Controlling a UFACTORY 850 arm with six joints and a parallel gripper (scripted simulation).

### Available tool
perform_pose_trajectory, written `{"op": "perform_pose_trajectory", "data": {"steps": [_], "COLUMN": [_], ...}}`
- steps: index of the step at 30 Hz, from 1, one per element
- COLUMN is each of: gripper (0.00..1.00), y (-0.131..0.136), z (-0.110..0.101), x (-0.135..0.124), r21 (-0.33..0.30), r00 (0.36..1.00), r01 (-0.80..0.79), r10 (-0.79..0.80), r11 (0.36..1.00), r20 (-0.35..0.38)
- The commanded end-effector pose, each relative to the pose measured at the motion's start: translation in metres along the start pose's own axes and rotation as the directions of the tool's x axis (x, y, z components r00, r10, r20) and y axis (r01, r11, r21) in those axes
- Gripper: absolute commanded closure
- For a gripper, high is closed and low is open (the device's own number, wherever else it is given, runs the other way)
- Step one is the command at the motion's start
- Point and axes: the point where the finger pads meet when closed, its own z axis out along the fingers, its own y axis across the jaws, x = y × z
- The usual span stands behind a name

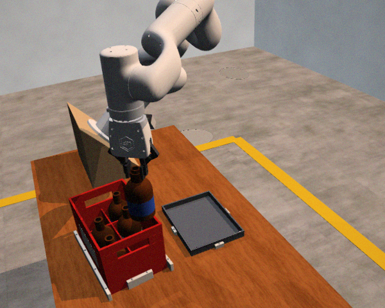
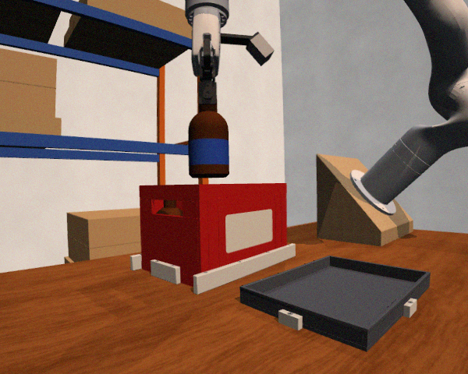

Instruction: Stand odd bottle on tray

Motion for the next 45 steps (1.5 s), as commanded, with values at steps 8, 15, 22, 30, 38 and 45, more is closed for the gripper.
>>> {"op": "perform_pose_trajectory", "data": {"steps": [8,15,22,30,38,45], "gripper": [1.0,1.0,1.0,1.0,1.0,1.0], "y": [0.007,0.011,0.017,0.023,0.032,0.038], "z": [-0.001,-0.001,-0.001,-0.001,-0.001,-0.001], "x": [0.012,0.018,0.029,0.039,0.054,0.064], "r21": [0.0,0.0,0.0,0.0,0.0,0.0], "r00": [1.0,1.0,1.0,1.0,1.0,1.0], "r01": [0.001,0.001,0.001,0.001,0.001,0.001], "r10": [-0.001,-0.001,-0.001,-0.001,-0.001,-0.001], "r11": [1.0,1.0,1.0,1.0,1.0,1.0], "r20": [0.002,0.002,0.002,0.002,0.002,0.002]}}
